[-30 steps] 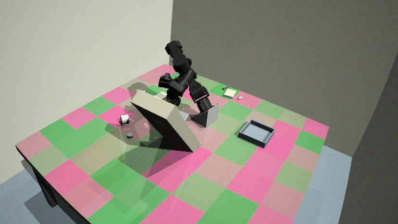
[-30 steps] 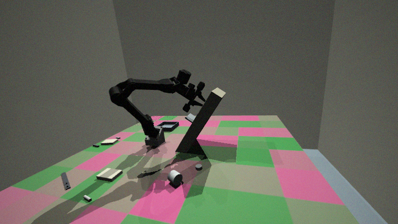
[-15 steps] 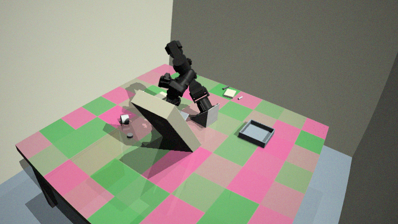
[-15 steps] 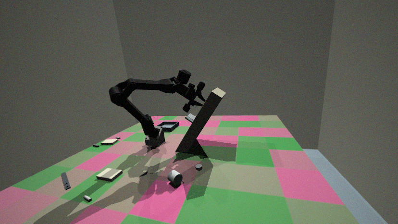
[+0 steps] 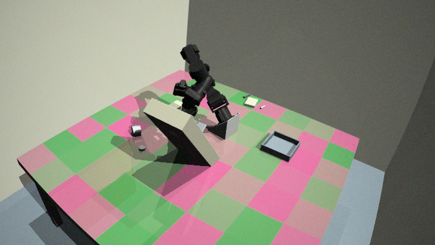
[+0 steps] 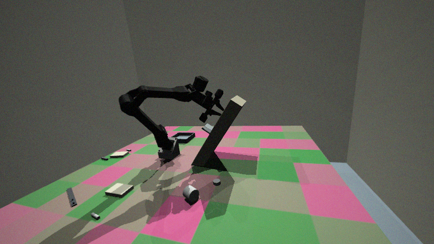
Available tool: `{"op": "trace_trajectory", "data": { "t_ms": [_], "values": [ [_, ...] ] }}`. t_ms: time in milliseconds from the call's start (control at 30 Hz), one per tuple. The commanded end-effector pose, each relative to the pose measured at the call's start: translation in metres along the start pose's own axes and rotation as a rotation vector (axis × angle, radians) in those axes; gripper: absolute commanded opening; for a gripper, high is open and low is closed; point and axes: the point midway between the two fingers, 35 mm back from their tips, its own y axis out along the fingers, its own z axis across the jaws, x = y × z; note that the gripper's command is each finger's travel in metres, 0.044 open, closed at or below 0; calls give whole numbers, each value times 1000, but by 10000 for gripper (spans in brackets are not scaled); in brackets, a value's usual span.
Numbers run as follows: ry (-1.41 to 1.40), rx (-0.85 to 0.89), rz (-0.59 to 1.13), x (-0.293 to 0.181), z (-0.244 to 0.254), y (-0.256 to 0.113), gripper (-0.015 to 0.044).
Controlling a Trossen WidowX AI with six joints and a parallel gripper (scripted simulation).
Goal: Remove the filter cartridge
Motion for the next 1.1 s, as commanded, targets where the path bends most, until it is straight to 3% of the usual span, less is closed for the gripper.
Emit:
{"op": "trace_trajectory", "data": {
  "t_ms": [0,367,400,567,1067],
  "values": [
    [14,-12,11,0,-2,13,89],
    [0,0,0,0,0,0,28],
    [0,0,0,0,0,0,2],
    [-39,-4,4,0,-1,5,0],
    [-543,-9,14,0,-2,14,0]
  ]
}}
